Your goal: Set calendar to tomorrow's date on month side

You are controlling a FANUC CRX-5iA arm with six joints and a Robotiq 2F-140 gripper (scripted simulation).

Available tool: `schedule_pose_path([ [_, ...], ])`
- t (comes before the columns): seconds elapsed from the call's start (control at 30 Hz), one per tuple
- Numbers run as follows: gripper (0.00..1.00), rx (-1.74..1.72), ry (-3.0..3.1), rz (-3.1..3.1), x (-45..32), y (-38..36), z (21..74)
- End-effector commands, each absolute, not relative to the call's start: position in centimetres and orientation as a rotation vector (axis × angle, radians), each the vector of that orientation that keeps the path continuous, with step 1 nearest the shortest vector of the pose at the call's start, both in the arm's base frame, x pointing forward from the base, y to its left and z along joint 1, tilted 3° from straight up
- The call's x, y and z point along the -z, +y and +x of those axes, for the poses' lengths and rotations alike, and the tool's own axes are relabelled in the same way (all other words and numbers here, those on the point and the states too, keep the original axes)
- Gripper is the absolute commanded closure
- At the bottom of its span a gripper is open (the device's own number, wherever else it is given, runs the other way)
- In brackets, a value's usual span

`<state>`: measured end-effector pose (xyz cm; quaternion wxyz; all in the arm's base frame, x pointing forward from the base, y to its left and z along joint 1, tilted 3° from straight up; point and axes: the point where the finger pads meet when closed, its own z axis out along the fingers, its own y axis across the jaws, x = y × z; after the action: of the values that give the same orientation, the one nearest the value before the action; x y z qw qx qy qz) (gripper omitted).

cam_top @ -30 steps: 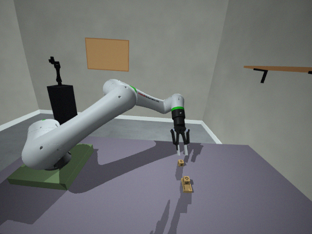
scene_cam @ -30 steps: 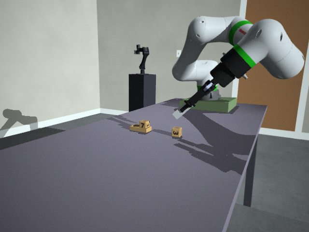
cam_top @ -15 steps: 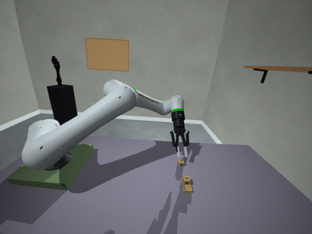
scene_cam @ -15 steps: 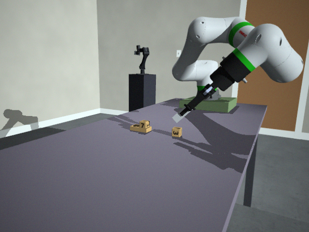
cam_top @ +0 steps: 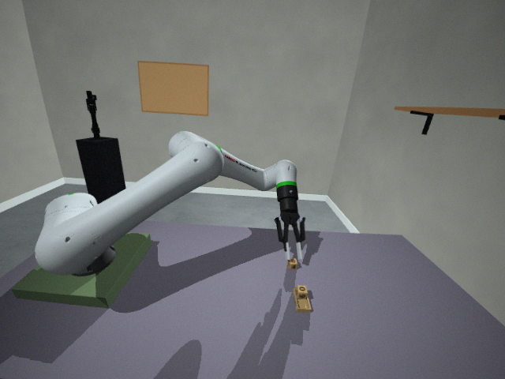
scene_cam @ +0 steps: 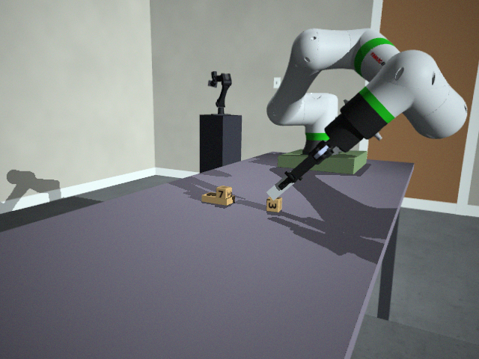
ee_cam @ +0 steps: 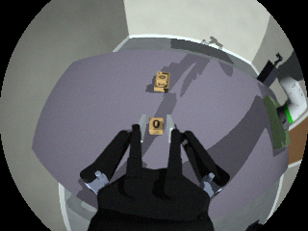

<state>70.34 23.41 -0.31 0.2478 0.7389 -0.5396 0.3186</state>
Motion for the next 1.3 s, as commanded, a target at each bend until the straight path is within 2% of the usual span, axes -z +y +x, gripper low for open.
schedule_pose_path([
  [0.0, 0.64, -0.869, -1.471, 2.014, 0.8, 23.4, 70.4],
  [1.27, 0.64, -0.869, -1.471, 2.014, 3.3, 23.3, 70.3],
])
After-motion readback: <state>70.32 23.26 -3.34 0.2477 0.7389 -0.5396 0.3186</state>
